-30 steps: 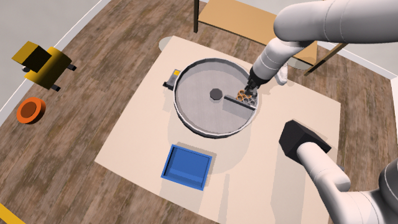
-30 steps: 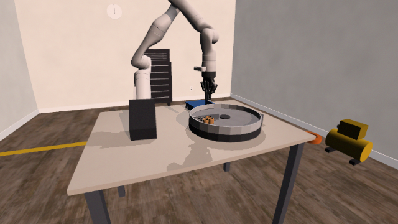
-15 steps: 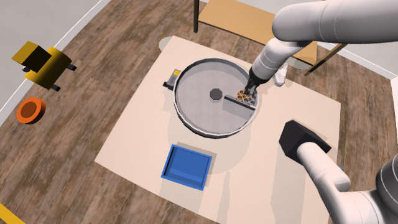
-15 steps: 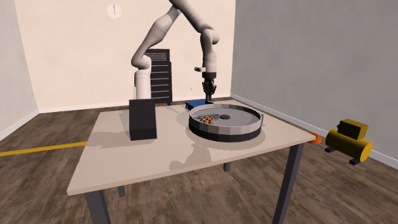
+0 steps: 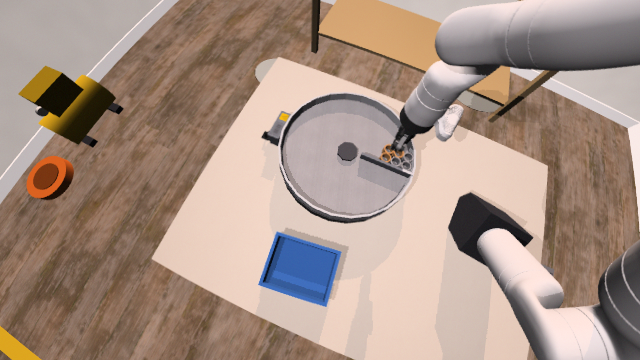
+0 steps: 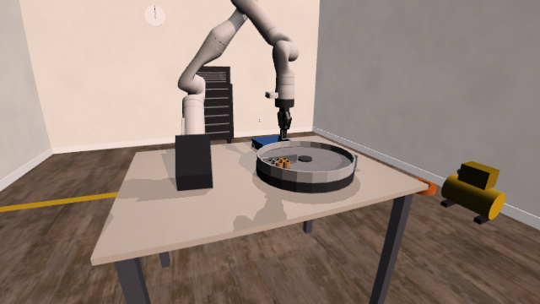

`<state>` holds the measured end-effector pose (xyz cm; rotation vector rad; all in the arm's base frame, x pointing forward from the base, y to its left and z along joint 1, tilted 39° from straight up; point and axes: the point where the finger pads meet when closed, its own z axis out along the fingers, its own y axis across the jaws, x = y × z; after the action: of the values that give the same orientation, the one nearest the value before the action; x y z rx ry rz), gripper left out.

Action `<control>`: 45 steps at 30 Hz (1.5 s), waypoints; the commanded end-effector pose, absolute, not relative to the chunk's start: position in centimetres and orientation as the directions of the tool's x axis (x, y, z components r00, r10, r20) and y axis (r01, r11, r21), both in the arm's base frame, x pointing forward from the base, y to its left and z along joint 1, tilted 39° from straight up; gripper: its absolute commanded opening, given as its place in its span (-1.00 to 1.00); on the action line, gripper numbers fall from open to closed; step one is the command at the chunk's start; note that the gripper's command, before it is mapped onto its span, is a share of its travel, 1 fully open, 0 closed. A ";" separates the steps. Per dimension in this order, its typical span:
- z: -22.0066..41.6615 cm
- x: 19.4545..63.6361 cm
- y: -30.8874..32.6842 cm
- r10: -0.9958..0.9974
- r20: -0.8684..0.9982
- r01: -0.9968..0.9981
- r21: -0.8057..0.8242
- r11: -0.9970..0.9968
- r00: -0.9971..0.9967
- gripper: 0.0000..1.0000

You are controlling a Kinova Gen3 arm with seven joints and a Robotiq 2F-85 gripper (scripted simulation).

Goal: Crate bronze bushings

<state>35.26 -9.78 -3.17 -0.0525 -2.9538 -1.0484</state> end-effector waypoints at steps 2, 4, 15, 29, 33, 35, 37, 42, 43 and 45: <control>-3.4 35.4 -9.9 0.105 0.077 0.130 0.625 0.770 -0.991 -0.69; -3.7 35.4 -10.0 0.179 0.137 0.225 0.614 0.756 -0.974 -0.69; -3.8 35.5 -10.0 0.215 0.167 0.272 0.607 0.747 -0.962 -0.69; -4.4 35.6 -10.2 0.388 0.307 0.495 0.549 0.673 -0.869 -0.69; -4.4 35.6 -10.2 0.388 0.307 0.495 0.549 0.673 -0.869 -0.69; -4.5 35.7 -10.2 0.420 0.333 0.536 0.534 0.654 -0.844 -0.69; -4.8 35.7 -10.3 0.481 0.383 0.615 0.499 0.610 -0.788 -0.69; -5.1 35.8 -10.3 0.538 0.430 0.688 0.460 0.561 -0.725 -0.69; -5.1 35.8 -10.3 0.538 0.430 0.688 0.460 0.561 -0.725 -0.69; -5.1 35.8 -10.3 0.538 0.430 0.688 0.460 0.561 -0.725 -0.69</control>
<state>35.77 -10.35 -5.06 -1.0250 -2.5546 -0.9100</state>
